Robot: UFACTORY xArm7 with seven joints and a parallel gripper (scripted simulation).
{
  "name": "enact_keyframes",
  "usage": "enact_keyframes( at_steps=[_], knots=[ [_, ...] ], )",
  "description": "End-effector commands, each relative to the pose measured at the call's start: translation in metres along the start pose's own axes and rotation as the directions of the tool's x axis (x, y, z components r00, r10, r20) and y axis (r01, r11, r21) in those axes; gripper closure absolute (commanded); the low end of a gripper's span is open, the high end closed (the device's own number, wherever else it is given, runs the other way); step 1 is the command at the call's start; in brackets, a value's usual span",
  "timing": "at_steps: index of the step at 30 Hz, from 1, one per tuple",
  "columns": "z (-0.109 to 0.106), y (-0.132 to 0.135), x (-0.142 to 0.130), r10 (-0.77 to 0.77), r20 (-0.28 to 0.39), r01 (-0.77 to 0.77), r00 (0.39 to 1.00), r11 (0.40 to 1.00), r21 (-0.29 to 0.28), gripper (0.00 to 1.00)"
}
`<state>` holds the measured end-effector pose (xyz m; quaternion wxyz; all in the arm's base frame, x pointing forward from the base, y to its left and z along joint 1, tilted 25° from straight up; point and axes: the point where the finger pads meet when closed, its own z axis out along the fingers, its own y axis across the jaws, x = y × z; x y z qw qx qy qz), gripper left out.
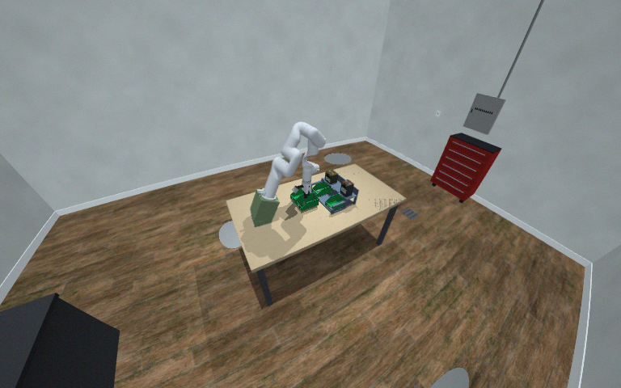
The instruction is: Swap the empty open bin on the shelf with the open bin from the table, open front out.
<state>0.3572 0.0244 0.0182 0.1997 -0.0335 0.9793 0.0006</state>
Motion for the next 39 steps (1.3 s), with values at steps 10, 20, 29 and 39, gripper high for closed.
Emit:
enact_keyframes(
  at_steps=[10, 20, 29, 39],
  knots=[
    [0.0, 0.0, -0.003, -0.001, 0.024, 0.0, 1.0, 0.999, 0.037, 1.0],
    [-0.003, 0.001, -0.035, -0.001, 0.024, 0.0, 1.0, 0.999, 0.037, 1.0],
    [-0.004, 0.001, -0.04, -0.001, 0.024, 0.0, 1.0, 0.999, 0.037, 1.0],
    [-0.003, 0.001, -0.04, -0.001, 0.024, 0.0, 1.0, 0.999, 0.037, 1.0]
  ],
)
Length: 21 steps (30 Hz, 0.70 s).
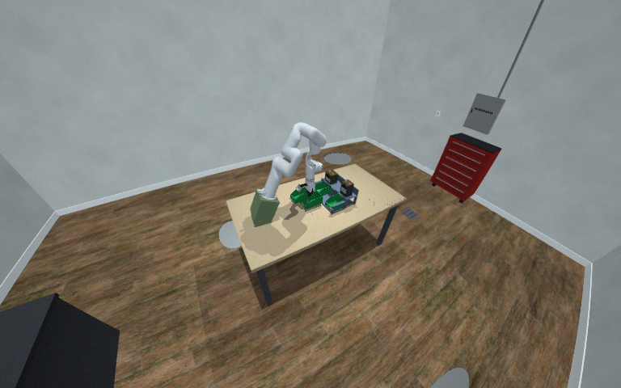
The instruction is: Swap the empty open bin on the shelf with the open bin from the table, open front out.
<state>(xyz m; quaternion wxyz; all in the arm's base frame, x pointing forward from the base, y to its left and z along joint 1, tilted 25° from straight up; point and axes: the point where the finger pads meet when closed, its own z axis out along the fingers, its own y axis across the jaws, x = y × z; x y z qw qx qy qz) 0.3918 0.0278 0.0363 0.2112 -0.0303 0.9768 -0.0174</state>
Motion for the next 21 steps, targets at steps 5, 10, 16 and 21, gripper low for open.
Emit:
enact_keyframes(
  at_steps=[5, 10, 16, 21],
  knots=[
    [0.0016, 0.0003, -0.0013, 0.0, 0.002, 0.0, 1.0, 1.0, 0.0, 1.0],
    [0.0025, 0.0005, -0.0015, 0.0, 0.002, 0.0, 1.0, 1.0, -0.001, 1.0],
    [0.0025, 0.0005, -0.0015, 0.0, 0.002, 0.0, 1.0, 1.0, -0.001, 1.0],
    [0.0025, 0.0005, -0.0015, 0.0, 0.002, 0.0, 1.0, 1.0, -0.001, 1.0]
  ],
)
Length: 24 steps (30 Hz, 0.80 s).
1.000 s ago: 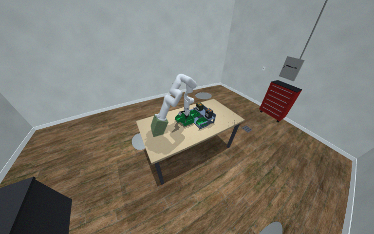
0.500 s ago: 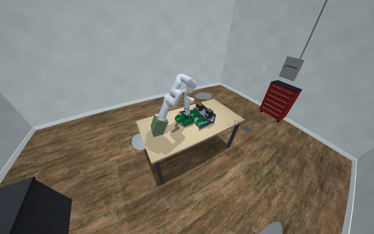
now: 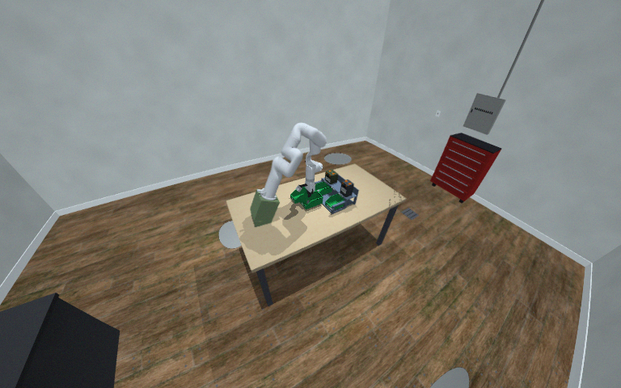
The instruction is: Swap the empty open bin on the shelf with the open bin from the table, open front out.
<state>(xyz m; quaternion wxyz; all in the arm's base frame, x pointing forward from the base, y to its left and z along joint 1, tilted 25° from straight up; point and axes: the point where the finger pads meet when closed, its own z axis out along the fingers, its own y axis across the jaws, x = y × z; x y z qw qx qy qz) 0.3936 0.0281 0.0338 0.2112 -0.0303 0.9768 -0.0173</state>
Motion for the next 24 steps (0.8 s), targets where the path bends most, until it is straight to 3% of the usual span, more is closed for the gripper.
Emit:
enact_keyframes(
  at_steps=[1, 15, 24],
  knots=[
    [-0.0005, 0.0001, -0.0009, 0.0, 0.002, 0.0, 1.0, 1.0, 0.0, 1.0],
    [-0.0029, 0.0, -0.0037, 0.0, -0.105, 0.0, 0.994, 1.0, 0.0, 1.0],
    [-0.0031, 0.0, -0.0039, 0.0, -0.111, 0.0, 0.994, 1.0, 0.0, 1.0]
  ],
)
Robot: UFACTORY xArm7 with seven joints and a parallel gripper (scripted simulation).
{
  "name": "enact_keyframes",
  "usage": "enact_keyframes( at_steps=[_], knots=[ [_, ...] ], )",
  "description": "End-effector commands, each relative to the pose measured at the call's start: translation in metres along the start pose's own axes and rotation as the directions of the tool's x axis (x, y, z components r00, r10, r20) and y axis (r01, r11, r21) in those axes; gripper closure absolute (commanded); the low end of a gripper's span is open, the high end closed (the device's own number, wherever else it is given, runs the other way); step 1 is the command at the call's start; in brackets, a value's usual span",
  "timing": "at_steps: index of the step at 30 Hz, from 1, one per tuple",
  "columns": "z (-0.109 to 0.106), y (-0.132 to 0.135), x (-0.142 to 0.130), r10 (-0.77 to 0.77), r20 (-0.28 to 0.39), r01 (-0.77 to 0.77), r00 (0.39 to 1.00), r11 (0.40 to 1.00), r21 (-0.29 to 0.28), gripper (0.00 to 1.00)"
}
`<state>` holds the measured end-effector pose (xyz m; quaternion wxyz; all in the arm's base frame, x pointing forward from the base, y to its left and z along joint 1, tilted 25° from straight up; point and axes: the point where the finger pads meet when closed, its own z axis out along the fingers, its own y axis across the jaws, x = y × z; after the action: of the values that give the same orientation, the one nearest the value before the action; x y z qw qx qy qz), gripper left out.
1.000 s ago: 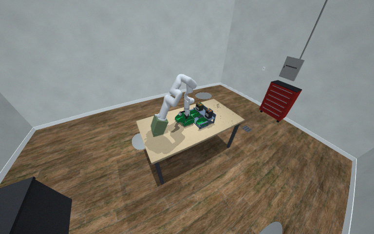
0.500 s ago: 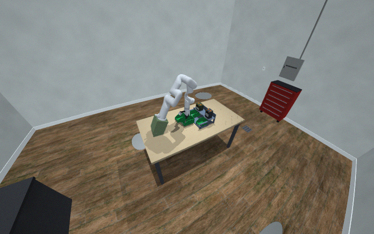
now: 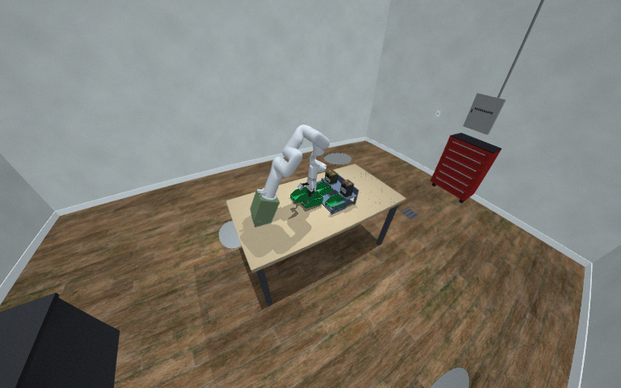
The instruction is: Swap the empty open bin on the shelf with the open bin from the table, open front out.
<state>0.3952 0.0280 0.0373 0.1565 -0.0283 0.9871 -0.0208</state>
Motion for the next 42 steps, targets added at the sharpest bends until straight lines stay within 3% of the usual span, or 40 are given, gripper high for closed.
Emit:
enact_keyframes(
  at_steps=[1, 42],
  knots=[
    [-0.0007, 0.0004, -0.0009, -0.001, 0.0, 0.001, 1.0, 1.0, -0.004, 1.0],
    [-0.0016, 0.0004, -0.0096, -0.001, 0.0, 0.001, 1.0, 1.0, -0.004, 1.0]
  ],
)
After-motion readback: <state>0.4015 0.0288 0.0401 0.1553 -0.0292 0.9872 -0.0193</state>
